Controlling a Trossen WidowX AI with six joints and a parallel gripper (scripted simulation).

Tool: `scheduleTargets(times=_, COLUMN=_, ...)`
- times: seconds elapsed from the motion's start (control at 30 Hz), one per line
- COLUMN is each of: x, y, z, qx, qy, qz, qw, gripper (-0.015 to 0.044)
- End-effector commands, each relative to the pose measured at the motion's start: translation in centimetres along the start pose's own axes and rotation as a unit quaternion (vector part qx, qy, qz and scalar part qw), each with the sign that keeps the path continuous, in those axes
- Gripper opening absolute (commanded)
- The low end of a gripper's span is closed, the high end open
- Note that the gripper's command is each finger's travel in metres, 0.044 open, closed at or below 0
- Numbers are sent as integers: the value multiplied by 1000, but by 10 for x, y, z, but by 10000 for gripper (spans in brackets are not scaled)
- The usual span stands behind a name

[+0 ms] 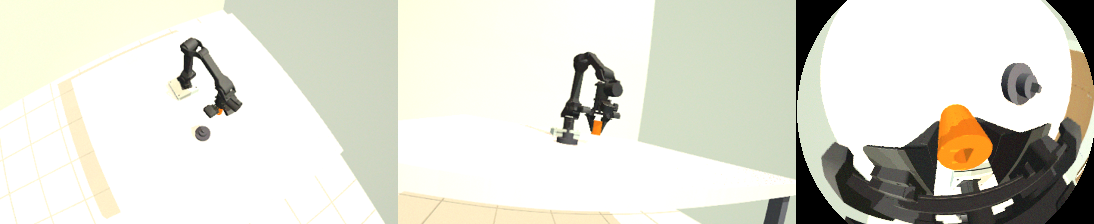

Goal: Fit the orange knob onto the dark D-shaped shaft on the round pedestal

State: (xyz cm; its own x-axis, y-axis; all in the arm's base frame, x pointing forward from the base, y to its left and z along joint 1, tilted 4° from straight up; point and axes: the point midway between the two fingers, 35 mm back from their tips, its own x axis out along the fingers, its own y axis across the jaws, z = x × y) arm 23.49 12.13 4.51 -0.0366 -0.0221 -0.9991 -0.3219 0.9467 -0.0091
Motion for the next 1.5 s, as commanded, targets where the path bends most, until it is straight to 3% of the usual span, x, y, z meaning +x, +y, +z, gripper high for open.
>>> scheduleTargets(times=0.0, x=-20, y=1, z=2, qx=3, qy=-5, qz=0, qw=1000, gripper=0)
scheduleTargets(times=0.43, x=-92, y=1, z=-7, qx=3, qy=-4, qz=0, qw=1000, gripper=0)
scheduleTargets(times=1.47, x=-69, y=-61, z=24, qx=8, qy=-5, qz=0, qw=1000, gripper=0)
